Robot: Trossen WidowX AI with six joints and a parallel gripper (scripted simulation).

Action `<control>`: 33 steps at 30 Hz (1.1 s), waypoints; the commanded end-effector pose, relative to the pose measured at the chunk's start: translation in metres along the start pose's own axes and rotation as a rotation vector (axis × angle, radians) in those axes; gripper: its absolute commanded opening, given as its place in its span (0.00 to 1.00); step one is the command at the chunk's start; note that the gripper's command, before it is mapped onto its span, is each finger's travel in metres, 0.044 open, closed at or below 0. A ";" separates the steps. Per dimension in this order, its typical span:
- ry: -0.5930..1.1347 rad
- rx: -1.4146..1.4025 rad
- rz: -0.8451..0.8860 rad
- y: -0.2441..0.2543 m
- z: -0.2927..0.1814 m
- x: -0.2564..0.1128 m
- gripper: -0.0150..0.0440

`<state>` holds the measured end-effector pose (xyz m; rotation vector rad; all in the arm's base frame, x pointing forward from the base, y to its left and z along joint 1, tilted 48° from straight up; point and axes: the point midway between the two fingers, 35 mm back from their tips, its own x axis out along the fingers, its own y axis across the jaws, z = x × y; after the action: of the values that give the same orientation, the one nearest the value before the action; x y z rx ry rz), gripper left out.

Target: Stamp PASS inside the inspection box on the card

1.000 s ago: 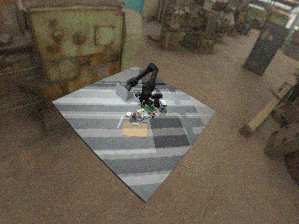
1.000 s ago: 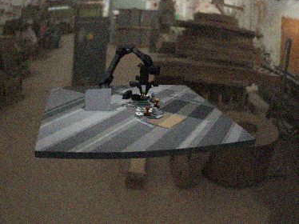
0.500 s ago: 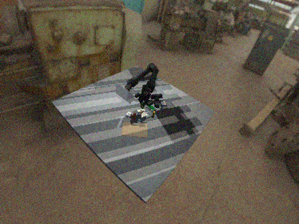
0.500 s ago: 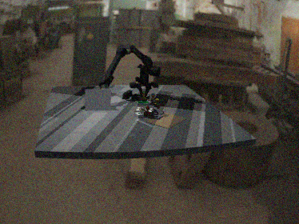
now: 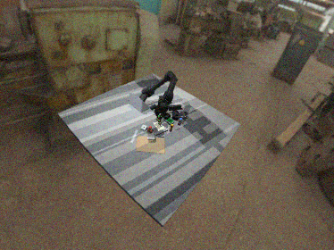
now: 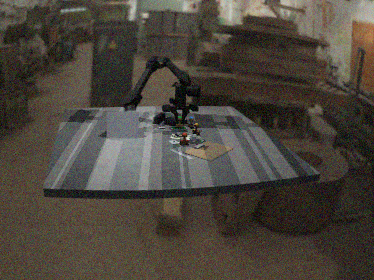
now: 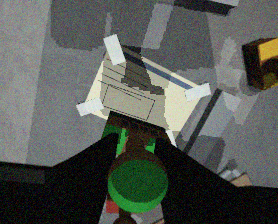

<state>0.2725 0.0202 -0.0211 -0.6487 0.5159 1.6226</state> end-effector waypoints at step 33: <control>-0.016 0.006 0.004 0.002 0.001 0.027 0.25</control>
<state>0.2707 0.0365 -0.0360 -0.6441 0.5099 1.6228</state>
